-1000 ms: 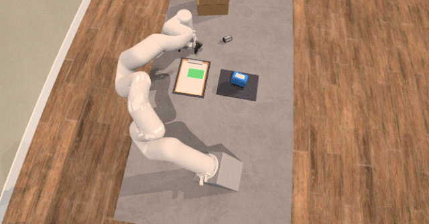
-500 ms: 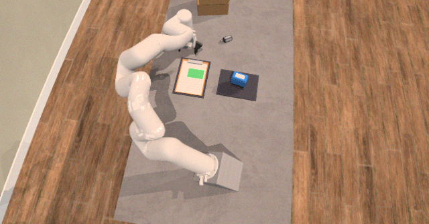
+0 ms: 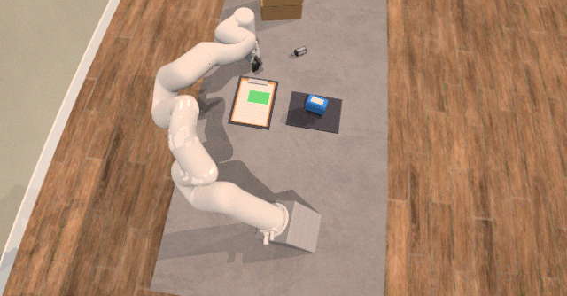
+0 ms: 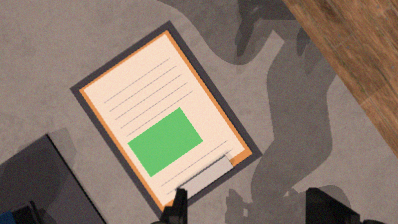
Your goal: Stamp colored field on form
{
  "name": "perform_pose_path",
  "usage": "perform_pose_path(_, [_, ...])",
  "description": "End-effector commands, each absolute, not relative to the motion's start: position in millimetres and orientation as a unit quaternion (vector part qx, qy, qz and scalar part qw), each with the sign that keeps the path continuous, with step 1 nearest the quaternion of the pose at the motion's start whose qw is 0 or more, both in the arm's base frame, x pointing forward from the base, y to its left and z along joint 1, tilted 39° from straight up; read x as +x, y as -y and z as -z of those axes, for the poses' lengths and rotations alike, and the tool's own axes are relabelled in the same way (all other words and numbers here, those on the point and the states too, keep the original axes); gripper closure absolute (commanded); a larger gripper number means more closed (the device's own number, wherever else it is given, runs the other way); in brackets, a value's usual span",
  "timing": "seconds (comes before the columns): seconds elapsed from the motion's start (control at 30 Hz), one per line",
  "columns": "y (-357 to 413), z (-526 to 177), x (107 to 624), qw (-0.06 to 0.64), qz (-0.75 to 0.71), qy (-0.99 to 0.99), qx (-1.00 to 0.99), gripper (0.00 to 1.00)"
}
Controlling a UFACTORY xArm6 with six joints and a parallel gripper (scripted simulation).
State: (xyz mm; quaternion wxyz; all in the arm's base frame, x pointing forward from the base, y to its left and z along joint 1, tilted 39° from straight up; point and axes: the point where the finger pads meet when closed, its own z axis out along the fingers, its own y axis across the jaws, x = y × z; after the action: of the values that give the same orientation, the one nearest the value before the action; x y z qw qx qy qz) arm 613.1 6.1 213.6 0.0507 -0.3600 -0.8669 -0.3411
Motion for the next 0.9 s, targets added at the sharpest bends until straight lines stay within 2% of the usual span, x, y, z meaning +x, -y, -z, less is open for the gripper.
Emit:
perform_pose_path(0.0, [5.2, -228.8, 611.9, 0.097, 0.326, 0.81, -0.477, 0.0])
perform_pose_path(0.5, [26.9, -254.8, 604.6, 0.219, 0.258, 0.552, -0.762, 0.0])
perform_pose_path(0.8, [28.3, -256.4, 604.1, 0.227, 0.25, 0.528, -0.779, 0.0])
perform_pose_path(0.83, [28.3, -256.4, 604.1, 0.227, 0.25, 0.528, -0.779, 0.09])
perform_pose_path(0.87, [28.3, -256.4, 604.1, 0.227, 0.25, 0.528, -0.779, 0.09])
